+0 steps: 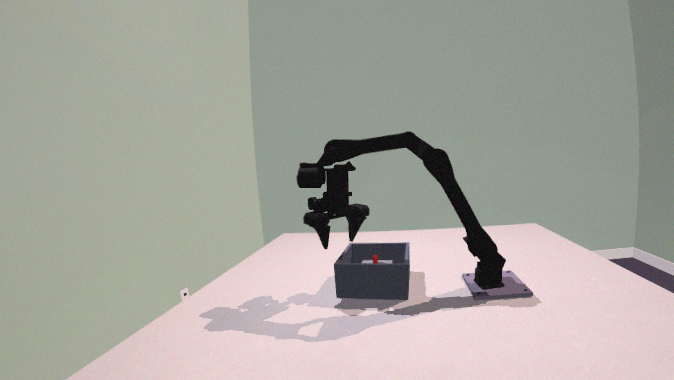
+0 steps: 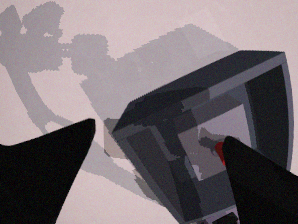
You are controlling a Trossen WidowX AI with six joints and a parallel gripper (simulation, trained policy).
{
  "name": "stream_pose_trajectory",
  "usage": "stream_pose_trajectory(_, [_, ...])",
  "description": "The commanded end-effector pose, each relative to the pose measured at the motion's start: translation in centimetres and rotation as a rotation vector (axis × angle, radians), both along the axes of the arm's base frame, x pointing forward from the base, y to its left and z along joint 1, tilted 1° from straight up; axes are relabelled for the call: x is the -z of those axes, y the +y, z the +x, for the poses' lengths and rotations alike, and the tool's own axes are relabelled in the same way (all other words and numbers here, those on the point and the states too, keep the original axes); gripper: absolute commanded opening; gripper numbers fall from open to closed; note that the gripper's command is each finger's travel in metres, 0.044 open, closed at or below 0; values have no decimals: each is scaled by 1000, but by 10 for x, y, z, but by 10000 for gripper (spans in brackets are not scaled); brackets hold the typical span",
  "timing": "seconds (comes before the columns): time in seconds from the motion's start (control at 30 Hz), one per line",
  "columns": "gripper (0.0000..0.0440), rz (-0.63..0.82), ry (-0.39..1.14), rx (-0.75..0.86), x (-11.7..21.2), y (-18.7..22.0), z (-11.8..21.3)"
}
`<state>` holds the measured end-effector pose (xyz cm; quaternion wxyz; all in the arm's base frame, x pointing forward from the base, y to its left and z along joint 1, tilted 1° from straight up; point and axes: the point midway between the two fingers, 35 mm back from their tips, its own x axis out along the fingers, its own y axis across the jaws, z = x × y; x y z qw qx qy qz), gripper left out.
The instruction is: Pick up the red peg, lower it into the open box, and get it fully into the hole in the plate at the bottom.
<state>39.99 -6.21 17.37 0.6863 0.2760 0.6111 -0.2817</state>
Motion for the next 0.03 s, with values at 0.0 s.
stream_pose_trajectory(0.0, [440,17,20,10,-5,6,4])
